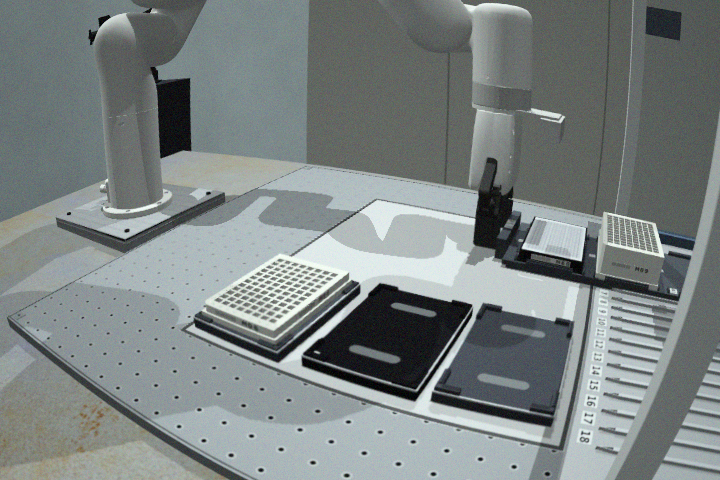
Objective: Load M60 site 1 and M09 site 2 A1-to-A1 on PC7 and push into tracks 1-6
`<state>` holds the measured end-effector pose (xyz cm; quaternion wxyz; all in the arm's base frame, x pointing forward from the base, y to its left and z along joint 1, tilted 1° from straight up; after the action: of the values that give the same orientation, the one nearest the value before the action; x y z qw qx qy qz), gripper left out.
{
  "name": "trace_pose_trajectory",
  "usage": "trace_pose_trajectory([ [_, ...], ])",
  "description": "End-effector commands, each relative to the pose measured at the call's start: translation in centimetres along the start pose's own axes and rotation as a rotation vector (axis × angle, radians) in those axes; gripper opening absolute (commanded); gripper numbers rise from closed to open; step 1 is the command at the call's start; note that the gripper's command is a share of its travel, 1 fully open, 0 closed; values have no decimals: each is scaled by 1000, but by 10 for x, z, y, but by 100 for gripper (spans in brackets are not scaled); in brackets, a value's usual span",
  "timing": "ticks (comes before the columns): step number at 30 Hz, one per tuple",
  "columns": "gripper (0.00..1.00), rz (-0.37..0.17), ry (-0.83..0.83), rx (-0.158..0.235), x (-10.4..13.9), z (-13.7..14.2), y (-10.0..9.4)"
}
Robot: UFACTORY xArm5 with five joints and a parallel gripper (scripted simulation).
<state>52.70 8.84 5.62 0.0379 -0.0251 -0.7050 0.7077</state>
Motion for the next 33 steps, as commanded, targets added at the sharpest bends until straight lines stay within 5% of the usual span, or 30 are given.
trace_pose_trajectory([
  [1, 81, 1, 0, -15, -2, 0, -2],
  [33, 81, 1, 0, -15, -12, 0, -2],
])
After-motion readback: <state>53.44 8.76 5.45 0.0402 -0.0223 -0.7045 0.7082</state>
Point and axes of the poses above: the point where the finger pads meet when closed, its own y axis out along the fingers, its own z axis across the jaws, x = y × z, the point moved 5 cm from there along -y, back along the fingers
